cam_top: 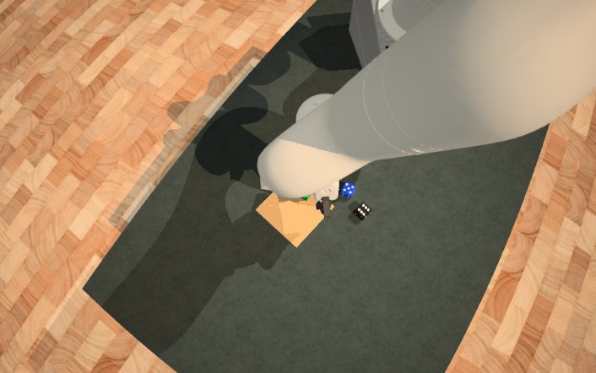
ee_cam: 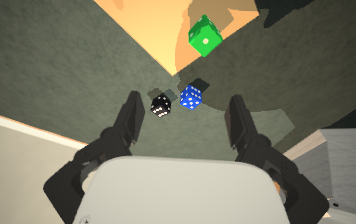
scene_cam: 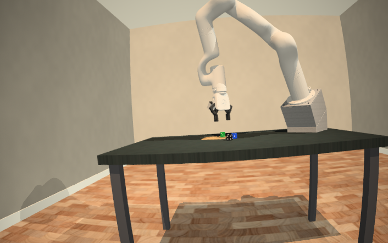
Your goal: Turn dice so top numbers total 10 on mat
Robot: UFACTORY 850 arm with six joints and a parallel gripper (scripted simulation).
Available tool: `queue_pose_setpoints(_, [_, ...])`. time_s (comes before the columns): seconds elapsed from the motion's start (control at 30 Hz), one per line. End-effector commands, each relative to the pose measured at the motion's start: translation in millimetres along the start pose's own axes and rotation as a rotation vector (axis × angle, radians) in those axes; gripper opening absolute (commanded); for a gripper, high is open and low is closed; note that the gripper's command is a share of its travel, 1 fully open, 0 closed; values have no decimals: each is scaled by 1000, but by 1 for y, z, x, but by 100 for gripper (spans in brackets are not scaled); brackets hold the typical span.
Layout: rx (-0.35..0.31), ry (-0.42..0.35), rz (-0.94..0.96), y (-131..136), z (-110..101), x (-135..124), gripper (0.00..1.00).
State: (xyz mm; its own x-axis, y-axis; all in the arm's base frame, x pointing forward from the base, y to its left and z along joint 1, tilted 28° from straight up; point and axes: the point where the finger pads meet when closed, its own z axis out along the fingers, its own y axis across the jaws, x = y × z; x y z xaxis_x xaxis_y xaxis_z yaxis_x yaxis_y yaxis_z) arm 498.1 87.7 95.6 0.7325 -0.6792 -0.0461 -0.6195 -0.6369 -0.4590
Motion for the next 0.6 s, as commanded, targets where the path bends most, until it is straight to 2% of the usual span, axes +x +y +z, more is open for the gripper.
queue_pose_setpoints(0.0, [18,25,-171,-5,0,-7,100])
queue_pose_setpoints(0.13, [16,27,-318,-9,1,-14,100])
queue_pose_setpoints(0.23, [16,27,-341,-10,1,-15,100])
queue_pose_setpoints(0.3, [15,28,-466,-13,2,-21,100])
queue_pose_setpoints(0.57, [11,30,-747,-20,3,-34,100])
